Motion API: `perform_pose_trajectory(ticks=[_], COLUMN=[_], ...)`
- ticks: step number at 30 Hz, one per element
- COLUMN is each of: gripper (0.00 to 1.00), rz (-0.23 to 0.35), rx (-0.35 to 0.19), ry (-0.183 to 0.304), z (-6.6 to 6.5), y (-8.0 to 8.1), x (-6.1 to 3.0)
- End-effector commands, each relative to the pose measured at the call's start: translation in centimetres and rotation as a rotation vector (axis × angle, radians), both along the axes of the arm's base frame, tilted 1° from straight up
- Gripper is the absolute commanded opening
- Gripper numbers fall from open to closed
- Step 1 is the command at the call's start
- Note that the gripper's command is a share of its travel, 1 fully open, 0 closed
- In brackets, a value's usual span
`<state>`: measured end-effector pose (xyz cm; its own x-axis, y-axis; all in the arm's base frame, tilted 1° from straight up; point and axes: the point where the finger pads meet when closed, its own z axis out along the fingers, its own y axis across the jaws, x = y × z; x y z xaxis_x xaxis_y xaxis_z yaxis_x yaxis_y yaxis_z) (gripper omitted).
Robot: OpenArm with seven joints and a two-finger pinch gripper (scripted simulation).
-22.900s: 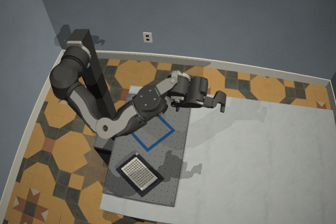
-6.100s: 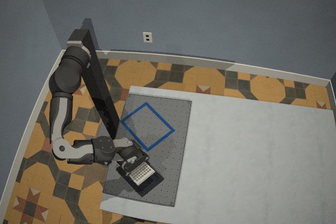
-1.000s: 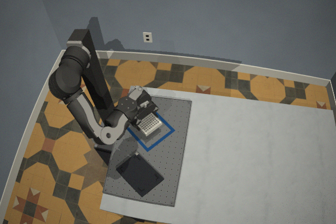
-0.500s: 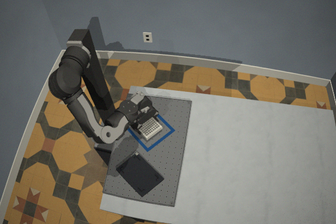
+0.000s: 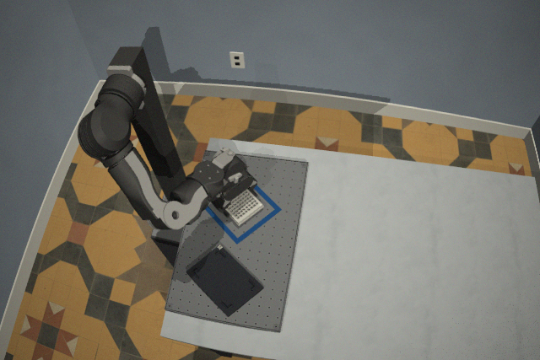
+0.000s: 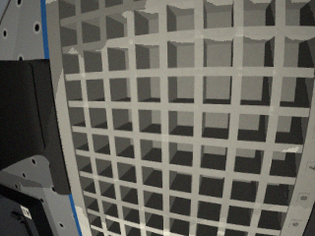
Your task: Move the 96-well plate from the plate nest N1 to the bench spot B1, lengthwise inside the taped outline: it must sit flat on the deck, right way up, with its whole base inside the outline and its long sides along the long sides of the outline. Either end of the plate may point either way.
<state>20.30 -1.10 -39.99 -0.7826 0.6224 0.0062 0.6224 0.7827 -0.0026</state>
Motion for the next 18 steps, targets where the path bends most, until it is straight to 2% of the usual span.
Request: perform_pose_trajectory(ticks=[1,18], gripper=[0.0,0.0], rz=[0.001,0.0], rx=[0.012,0.002], ry=[-0.004,0.0], z=[0.11,0.27], y=[0.23,0.02], x=[0.14,-0.07])
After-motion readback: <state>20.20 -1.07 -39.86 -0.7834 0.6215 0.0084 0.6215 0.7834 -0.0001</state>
